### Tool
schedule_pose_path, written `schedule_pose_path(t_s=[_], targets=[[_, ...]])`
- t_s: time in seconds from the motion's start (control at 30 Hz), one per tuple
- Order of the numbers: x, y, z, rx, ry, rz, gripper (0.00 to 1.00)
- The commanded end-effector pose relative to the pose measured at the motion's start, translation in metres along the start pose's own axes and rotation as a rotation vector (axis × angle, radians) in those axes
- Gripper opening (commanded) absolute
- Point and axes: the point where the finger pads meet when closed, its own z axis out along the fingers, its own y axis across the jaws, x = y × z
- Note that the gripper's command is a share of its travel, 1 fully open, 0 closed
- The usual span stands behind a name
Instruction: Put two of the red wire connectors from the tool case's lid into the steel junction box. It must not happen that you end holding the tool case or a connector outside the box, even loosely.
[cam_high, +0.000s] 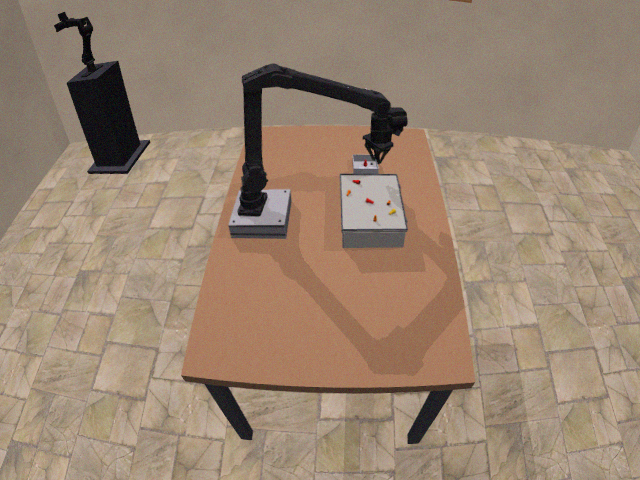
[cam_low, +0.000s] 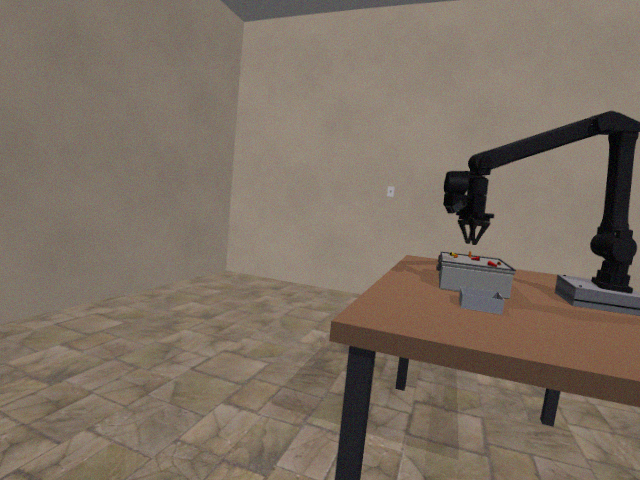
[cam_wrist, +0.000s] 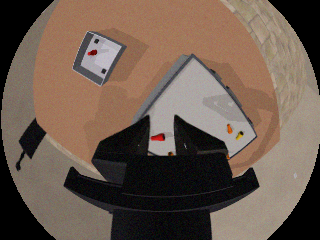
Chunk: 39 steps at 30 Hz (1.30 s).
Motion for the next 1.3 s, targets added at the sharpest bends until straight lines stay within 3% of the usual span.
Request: schedule_pose_path(t_s=[0.0, 0.13, 0.17, 0.47, 0.7, 0.9, 1.27], targets=[[0.006, -0.019, -0.015, 0.022, -0.045, 0.163, 0.29], [0.014, -0.028, -0.014, 0.021, -0.046, 0.228, 0.29], [0.024, -0.039, -0.013, 0.020, -0.046, 0.313, 0.29], [0.062, -0.072, -0.009, 0.016, -0.047, 0.591, 0.29], [0.084, -0.089, -0.007, 0.014, -0.047, 0.755, 0.29], [0.118, -0.110, -0.003, 0.010, -0.047, 0.986, 0.29], [0.106, -0.116, -0.013, 0.015, -0.072, 0.993, 0.29]])
